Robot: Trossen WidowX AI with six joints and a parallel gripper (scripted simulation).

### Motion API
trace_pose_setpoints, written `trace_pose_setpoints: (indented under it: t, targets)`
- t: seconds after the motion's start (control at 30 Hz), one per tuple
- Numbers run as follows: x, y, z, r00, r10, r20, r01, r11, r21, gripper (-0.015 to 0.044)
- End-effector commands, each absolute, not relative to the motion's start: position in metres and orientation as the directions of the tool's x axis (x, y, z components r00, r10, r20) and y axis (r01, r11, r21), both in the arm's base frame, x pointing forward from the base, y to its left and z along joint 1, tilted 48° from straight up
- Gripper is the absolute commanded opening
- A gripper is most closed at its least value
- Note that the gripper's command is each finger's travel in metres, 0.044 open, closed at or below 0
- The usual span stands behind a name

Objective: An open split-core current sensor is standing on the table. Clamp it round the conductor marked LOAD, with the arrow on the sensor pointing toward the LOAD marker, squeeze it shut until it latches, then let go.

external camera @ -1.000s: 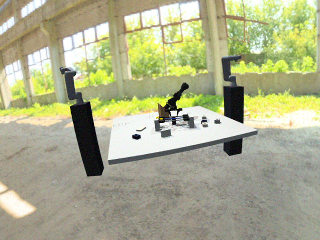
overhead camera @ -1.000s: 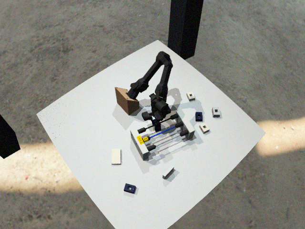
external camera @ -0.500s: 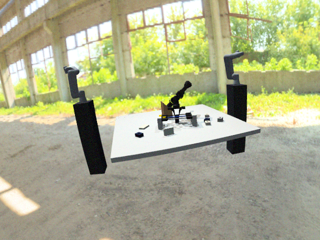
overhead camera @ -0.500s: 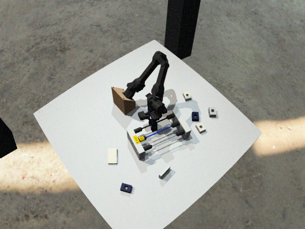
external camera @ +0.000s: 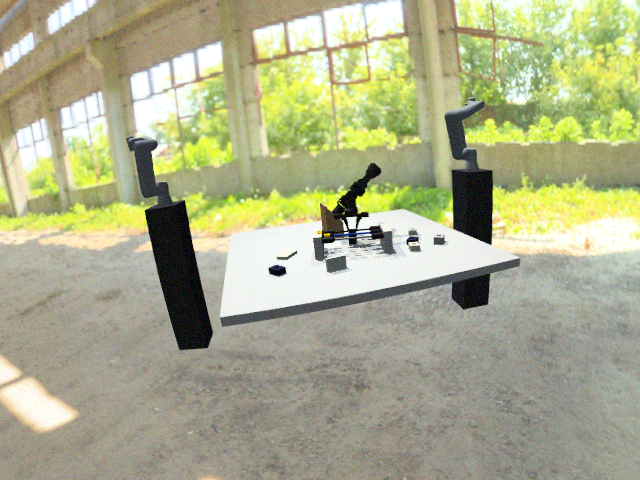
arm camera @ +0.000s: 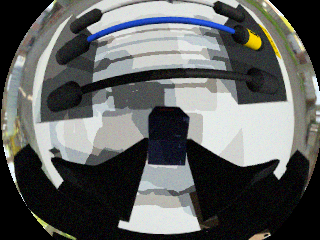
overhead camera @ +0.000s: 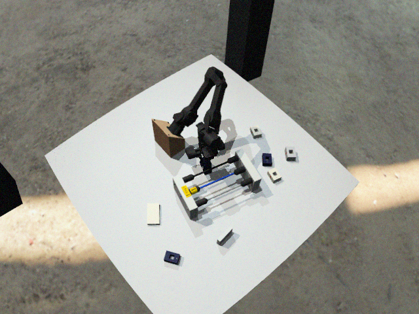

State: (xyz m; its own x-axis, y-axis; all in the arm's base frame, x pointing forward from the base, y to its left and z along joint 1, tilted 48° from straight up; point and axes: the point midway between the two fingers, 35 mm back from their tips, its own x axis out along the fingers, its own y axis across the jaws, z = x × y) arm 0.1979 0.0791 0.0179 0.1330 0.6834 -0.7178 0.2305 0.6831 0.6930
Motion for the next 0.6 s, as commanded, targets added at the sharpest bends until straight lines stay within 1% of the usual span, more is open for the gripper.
trace_pose_setpoints:
  t: [0.0,0.2,0.57]
  targets:
    - [0.1818,0.0792,0.0207,0.136,0.687,-0.714,0.226,0.680,0.698,0.0000]
    - [0.1761,0.0796,0.0208,0.136,0.688,-0.713,0.227,0.679,0.698,0.0000]
    - [0.1794,0.0791,0.0196,0.132,0.685,-0.717,0.235,0.681,0.694,0.0289]
